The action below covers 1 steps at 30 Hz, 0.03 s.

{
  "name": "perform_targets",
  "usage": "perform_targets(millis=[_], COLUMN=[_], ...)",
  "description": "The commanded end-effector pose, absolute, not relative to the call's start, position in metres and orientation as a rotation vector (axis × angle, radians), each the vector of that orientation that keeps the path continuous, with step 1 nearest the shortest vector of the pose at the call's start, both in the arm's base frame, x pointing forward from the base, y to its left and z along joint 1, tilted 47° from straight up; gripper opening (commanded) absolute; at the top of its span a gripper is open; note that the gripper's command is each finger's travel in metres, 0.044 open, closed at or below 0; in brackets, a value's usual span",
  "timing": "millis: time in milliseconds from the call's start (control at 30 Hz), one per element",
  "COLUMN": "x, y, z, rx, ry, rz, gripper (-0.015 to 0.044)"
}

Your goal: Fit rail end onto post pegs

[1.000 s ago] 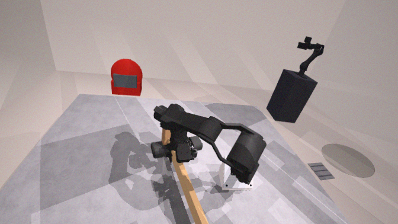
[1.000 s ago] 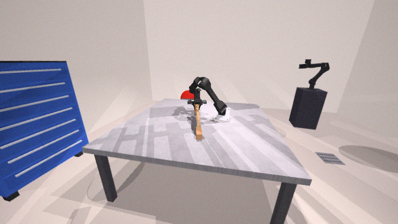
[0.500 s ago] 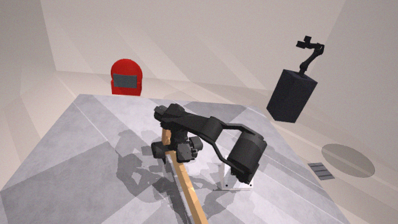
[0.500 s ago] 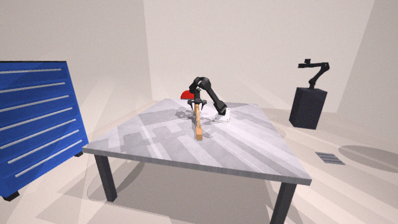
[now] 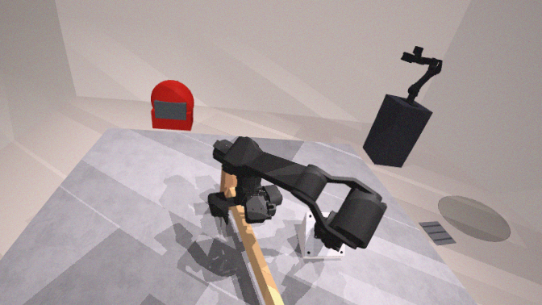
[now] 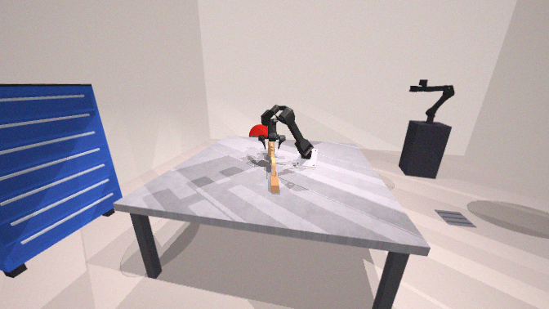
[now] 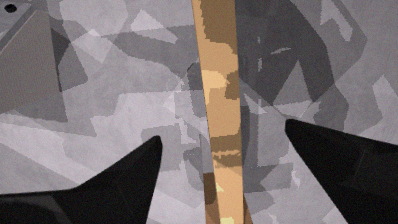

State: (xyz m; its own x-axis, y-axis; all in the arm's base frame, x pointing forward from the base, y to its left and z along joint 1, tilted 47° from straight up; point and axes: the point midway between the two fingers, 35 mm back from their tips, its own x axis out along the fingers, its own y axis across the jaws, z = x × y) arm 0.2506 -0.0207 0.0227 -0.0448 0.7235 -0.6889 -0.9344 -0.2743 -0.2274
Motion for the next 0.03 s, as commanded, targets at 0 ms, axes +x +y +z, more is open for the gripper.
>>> perform_targets(millis=[0], x=[0.2498], y=[-0.0210], z=[0.0243], rx=[-0.866], ry=[0.333], rz=[1.654], gripper=[0.0440])
